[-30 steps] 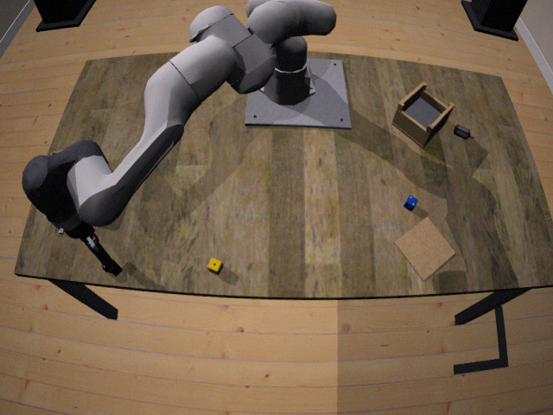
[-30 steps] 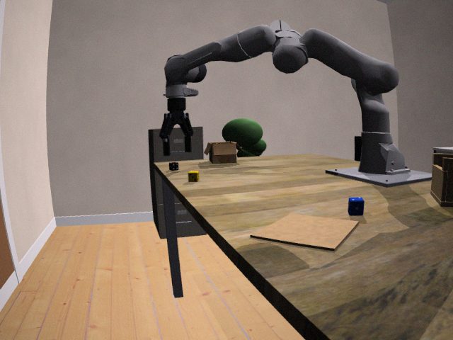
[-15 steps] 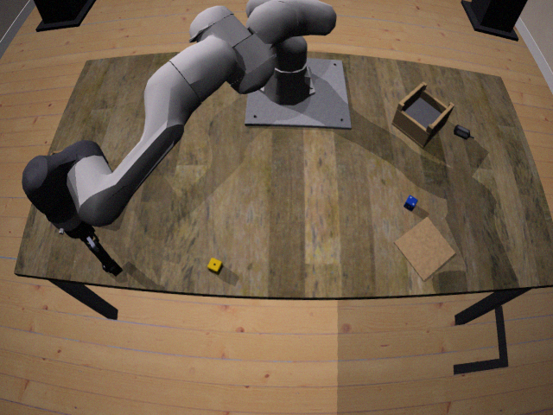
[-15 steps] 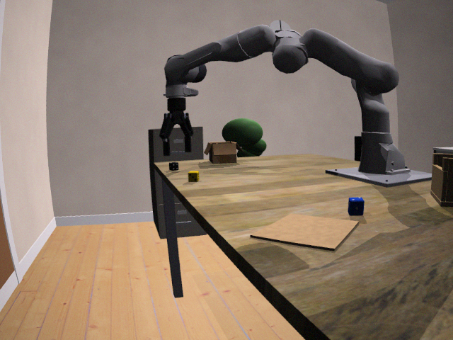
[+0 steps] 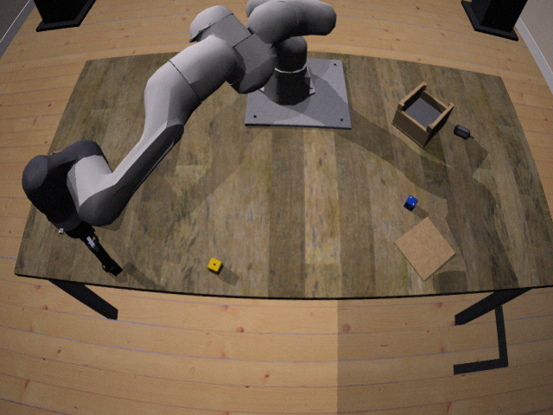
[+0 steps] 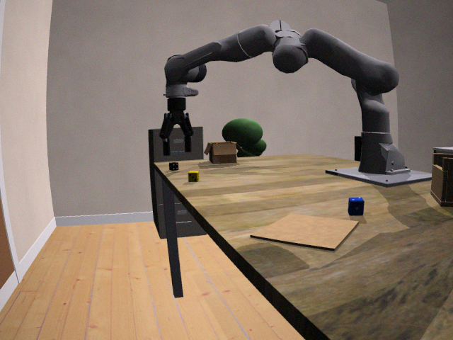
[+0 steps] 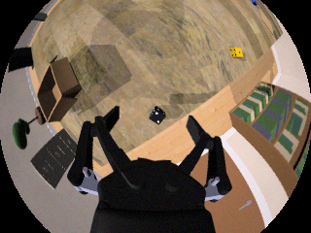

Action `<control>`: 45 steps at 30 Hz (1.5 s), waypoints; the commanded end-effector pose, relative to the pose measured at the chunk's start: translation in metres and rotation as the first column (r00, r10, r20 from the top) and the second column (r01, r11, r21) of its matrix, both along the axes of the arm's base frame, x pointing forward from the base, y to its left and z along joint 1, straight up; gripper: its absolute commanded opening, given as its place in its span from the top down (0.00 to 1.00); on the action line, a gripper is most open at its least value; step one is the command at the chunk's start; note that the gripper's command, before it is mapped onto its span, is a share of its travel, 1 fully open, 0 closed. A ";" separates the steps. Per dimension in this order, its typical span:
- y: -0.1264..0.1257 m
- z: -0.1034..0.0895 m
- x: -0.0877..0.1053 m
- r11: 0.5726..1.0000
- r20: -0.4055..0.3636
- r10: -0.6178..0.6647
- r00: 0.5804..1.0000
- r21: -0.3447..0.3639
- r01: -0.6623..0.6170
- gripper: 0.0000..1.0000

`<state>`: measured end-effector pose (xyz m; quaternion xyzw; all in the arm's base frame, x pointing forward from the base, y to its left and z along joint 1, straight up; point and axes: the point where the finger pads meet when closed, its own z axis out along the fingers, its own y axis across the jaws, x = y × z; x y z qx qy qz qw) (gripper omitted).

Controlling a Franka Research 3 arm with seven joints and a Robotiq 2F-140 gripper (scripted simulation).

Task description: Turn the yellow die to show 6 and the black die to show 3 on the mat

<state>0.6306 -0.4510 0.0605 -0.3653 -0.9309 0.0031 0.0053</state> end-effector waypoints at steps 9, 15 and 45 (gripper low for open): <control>0.016 0.001 0.001 1.000 0.006 0.004 1.000 0.001 -0.004 0.00; 0.029 0.001 0.000 1.000 0.006 0.004 1.000 0.001 -0.004 0.00; 0.260 0.001 -0.023 1.000 0.006 0.004 1.000 0.001 -0.004 0.00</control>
